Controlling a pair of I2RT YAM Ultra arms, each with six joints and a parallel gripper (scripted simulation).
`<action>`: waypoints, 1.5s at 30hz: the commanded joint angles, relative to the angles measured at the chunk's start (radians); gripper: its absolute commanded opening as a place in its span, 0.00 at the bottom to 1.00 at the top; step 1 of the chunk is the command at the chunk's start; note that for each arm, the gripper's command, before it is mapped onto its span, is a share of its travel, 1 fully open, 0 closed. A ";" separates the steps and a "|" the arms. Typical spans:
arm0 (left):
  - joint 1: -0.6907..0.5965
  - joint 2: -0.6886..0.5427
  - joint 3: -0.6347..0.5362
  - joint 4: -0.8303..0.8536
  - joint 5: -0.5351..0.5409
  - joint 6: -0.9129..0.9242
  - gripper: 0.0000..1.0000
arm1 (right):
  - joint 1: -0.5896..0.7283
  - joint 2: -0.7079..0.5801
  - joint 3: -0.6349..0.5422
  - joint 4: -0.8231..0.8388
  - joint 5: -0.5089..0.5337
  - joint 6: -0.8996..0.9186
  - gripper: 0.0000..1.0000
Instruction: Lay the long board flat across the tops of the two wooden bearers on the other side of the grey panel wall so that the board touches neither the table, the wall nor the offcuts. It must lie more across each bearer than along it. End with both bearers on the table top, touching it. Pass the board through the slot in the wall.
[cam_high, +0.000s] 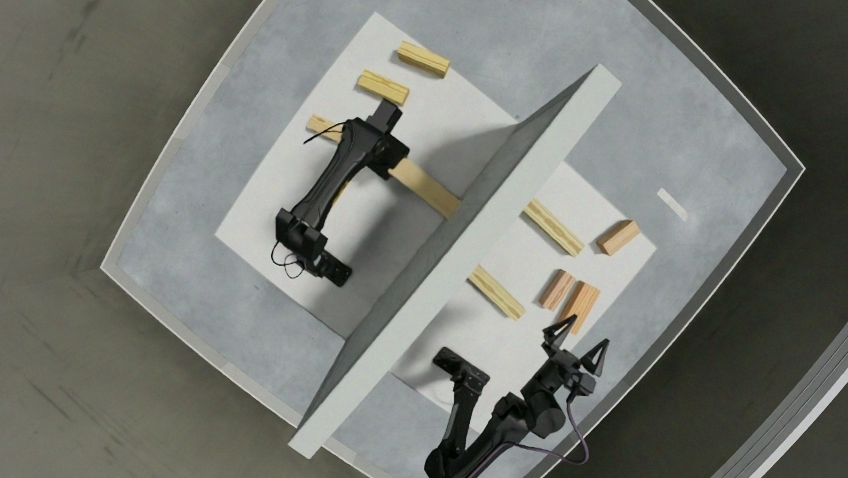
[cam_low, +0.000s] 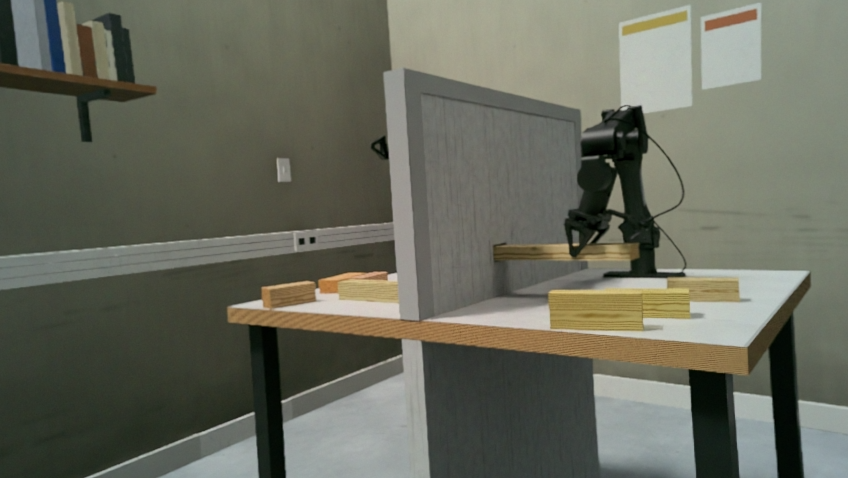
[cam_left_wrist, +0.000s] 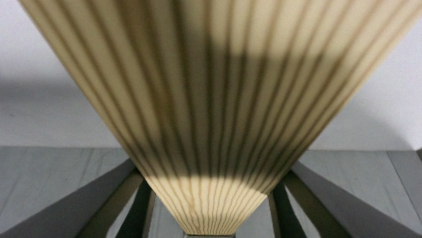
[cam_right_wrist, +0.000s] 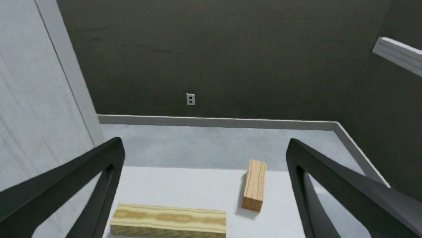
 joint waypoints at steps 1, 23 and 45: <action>-0.018 -0.043 0.024 -0.006 0.044 -0.016 0.00 | -0.011 -0.026 0.030 -0.016 0.005 -0.001 1.00; -0.052 -0.052 0.002 0.021 0.044 -0.054 0.00 | -0.011 -0.026 0.030 -0.016 0.005 -0.001 1.00; -0.086 -0.057 -0.022 0.034 0.043 -0.091 0.00 | -0.011 -0.026 0.030 -0.016 0.005 -0.001 1.00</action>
